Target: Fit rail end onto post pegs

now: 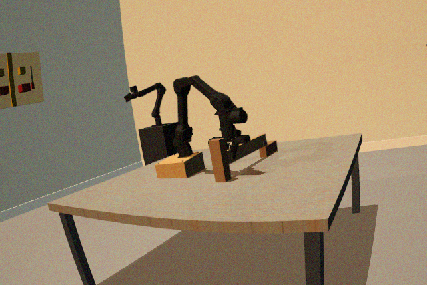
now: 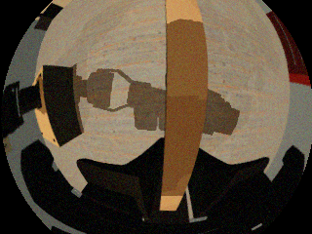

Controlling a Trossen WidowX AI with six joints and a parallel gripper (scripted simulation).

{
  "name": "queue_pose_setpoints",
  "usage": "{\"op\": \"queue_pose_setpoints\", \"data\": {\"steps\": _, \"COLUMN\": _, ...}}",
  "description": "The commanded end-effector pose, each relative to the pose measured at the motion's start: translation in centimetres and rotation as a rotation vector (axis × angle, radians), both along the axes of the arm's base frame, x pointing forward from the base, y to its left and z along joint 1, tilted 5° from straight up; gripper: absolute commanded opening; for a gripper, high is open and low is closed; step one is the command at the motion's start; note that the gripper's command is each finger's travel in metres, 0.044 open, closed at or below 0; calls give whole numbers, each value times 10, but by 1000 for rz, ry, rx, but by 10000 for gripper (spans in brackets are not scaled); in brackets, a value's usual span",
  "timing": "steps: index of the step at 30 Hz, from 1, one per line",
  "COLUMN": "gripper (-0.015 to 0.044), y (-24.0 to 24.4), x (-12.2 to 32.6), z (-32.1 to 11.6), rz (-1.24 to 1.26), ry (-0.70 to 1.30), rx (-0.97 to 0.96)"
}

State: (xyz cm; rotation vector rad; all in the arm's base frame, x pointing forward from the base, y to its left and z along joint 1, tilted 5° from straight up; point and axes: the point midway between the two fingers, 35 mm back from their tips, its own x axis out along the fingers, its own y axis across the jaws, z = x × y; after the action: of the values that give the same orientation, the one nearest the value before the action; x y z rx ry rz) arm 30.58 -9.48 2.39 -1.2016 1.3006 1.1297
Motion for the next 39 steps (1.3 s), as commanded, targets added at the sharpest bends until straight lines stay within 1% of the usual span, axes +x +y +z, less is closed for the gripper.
{"op": "queue_pose_setpoints", "data": {"steps": 1, "gripper": 0, "y": -4, "x": 1, "z": 1, "rz": 1, "ry": -1, "rx": -10}}
{"op": "queue_pose_setpoints", "data": {"steps": 19, "gripper": 0, "y": -9, "x": 0, "z": 1, "rz": 1, "ry": -1, "rx": -10}}
{"op": "queue_pose_setpoints", "data": {"steps": 35, "gripper": 420, "y": -6, "x": -1, "z": 0, "rz": 0, "ry": 1, "rx": -3}}
{"op": "queue_pose_setpoints", "data": {"steps": 36, "gripper": 440, "y": -6, "x": -1, "z": 0, "rz": 0, "ry": 1, "rx": -3}}
{"op": "queue_pose_setpoints", "data": {"steps": 39, "gripper": 440, "y": -6, "x": -1, "z": 0, "rz": 0, "ry": 1, "rx": -3}}
